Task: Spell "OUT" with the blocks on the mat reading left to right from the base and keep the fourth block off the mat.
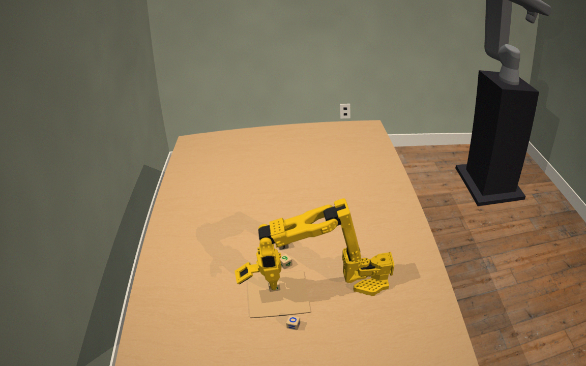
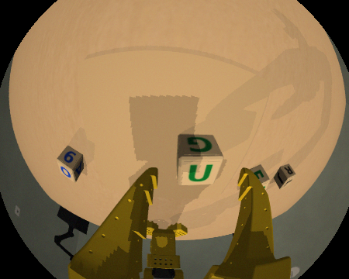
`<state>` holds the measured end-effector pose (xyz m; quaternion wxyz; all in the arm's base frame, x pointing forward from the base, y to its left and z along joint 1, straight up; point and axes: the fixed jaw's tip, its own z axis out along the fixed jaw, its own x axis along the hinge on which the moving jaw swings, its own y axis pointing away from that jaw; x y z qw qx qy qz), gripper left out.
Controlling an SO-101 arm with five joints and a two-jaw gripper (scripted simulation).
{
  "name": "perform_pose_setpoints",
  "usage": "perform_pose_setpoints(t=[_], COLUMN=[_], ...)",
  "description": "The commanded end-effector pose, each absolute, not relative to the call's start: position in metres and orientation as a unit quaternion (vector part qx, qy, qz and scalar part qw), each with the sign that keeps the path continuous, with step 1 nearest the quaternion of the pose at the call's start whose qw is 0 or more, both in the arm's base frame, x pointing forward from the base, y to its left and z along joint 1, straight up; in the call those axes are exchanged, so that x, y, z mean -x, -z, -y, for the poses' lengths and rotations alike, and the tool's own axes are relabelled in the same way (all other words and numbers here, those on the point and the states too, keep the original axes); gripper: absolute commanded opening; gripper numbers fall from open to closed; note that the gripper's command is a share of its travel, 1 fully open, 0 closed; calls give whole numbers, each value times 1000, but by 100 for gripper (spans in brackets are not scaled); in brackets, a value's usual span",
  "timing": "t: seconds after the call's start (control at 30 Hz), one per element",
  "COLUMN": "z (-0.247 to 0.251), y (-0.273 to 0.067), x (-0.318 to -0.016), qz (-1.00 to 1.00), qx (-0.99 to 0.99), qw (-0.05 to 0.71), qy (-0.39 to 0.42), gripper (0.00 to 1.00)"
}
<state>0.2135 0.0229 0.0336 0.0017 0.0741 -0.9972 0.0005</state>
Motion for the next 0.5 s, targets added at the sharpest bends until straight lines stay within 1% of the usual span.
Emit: perform_pose_setpoints(t=[0.0, 0.47], z=[-24, -24], y=[-39, -31], x=[-221, -221], qz=[996, 996], qx=[-78, -78], qw=[-36, -36], qy=[0, 0], gripper=[32, 32])
